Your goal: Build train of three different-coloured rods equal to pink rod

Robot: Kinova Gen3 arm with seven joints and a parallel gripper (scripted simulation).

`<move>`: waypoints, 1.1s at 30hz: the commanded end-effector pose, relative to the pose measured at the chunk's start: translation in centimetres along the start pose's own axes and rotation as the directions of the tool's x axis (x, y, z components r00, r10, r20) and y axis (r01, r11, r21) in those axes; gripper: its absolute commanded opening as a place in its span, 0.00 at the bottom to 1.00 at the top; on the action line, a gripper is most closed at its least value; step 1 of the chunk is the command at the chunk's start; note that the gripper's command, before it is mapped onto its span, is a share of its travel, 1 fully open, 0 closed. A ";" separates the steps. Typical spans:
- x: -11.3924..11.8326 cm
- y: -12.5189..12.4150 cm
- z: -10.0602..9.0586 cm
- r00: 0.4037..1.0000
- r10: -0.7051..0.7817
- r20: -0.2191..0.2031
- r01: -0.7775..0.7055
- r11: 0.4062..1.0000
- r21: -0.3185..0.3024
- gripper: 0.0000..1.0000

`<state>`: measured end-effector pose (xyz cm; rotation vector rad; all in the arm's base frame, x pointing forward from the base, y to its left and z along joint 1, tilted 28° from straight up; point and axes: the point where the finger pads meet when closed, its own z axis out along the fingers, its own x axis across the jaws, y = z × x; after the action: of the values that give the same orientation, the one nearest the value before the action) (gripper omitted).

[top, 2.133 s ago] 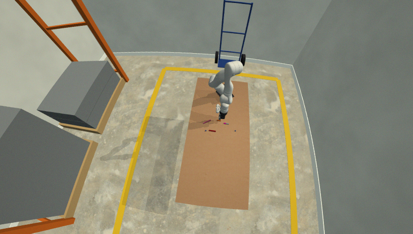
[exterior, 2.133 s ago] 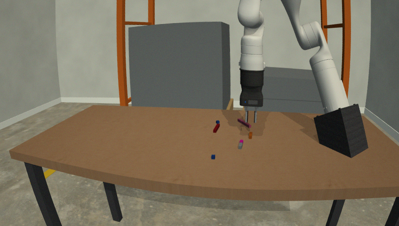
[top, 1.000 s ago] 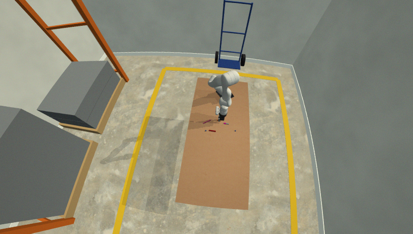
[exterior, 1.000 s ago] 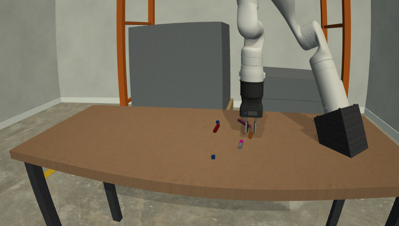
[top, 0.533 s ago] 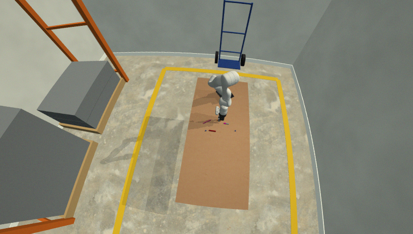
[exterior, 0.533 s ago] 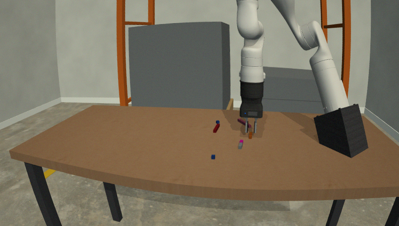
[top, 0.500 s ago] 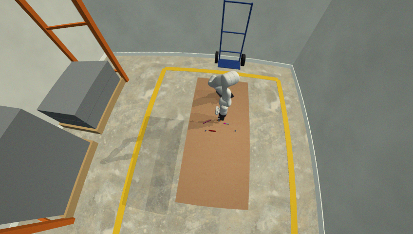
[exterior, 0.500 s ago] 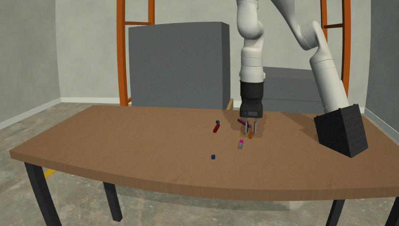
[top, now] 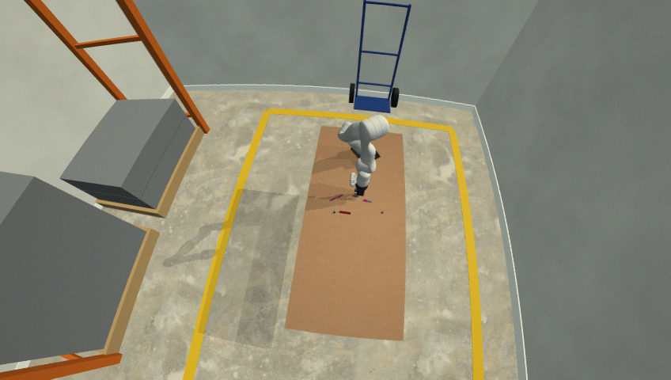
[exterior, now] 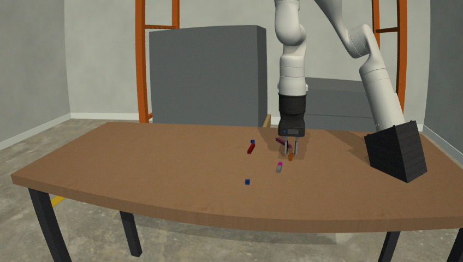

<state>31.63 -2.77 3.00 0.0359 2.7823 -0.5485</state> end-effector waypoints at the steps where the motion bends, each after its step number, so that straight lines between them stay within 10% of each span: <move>1: 0.0 0.0 0.0 1.000 0.000 0.001 0.000 1.000 -0.001 0.54; 33: 0.0 0.0 1.4 1.000 0.000 0.001 0.000 1.000 -0.001 0.54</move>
<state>32.12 -2.79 1.96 0.0199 2.7784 -0.5416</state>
